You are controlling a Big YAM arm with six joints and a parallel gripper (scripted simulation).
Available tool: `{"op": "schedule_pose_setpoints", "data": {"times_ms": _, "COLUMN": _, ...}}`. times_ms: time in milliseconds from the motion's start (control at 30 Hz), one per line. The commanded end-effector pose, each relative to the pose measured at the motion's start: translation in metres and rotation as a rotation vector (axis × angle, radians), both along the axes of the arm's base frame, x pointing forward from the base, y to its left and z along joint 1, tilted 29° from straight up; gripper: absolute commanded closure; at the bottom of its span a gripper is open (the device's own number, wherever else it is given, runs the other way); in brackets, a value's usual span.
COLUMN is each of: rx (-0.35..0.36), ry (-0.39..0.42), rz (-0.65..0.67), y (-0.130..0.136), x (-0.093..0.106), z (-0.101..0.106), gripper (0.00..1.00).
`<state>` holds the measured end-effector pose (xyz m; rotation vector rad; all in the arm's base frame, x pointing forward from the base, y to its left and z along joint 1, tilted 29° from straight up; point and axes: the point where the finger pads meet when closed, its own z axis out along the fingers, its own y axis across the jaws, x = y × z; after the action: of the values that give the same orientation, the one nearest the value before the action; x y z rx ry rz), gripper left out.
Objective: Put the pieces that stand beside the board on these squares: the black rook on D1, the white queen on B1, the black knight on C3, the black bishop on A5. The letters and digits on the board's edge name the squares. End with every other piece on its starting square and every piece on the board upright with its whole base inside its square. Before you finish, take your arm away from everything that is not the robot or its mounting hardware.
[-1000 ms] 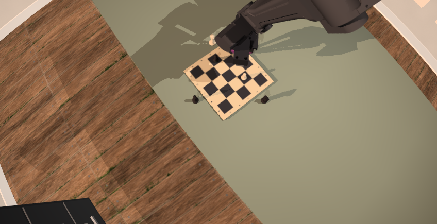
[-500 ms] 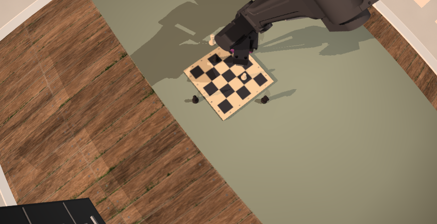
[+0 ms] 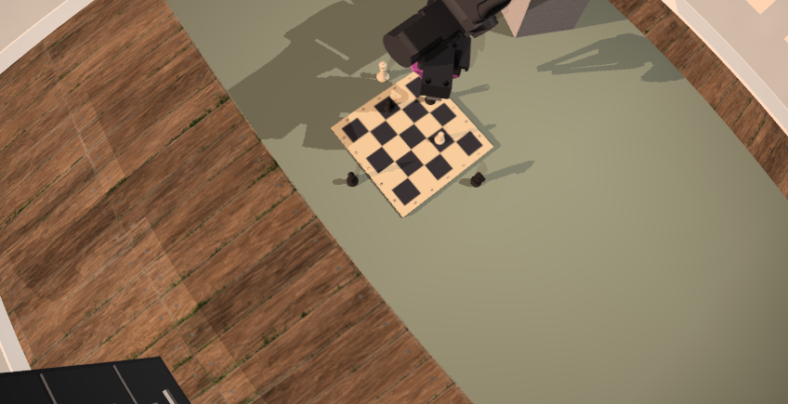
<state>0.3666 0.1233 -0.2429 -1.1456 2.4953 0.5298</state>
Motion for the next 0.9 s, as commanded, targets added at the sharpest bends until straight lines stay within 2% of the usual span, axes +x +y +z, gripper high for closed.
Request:
{"op": "schedule_pose_setpoints", "data": {"times_ms": 0, "rx": -0.002, "ry": -0.007, "rz": 0.009, "y": -0.011, "x": -0.003, "z": 0.018, "gripper": 0.65}}
{"op": "schedule_pose_setpoints", "data": {"times_ms": 167, "rx": -0.003, "ry": -0.008, "rz": 0.017, "y": -0.012, "x": -0.005, "z": 0.024, "gripper": 0.65}}
{"op": "schedule_pose_setpoints", "data": {"times_ms": 200, "rx": -0.007, "ry": 0.027, "rz": 0.041, "y": -0.006, "x": -0.020, "z": 0.013, "gripper": 0.65}}
{"op": "schedule_pose_setpoints", "data": {"times_ms": 333, "rx": -0.005, "ry": 0.006, "rz": 0.026, "y": -0.011, "x": -0.011, "z": 0.020, "gripper": 0.65}}
{"op": "schedule_pose_setpoints", "data": {"times_ms": 367, "rx": -0.004, "ry": -0.007, "rz": 0.026, "y": -0.010, "x": -0.006, "z": 0.021, "gripper": 0.00}}
{"op": "schedule_pose_setpoints", "data": {"times_ms": 867, "rx": -0.003, "ry": -0.009, "rz": 0.022, "y": -0.010, "x": -0.004, "z": 0.021, "gripper": 0.00}}
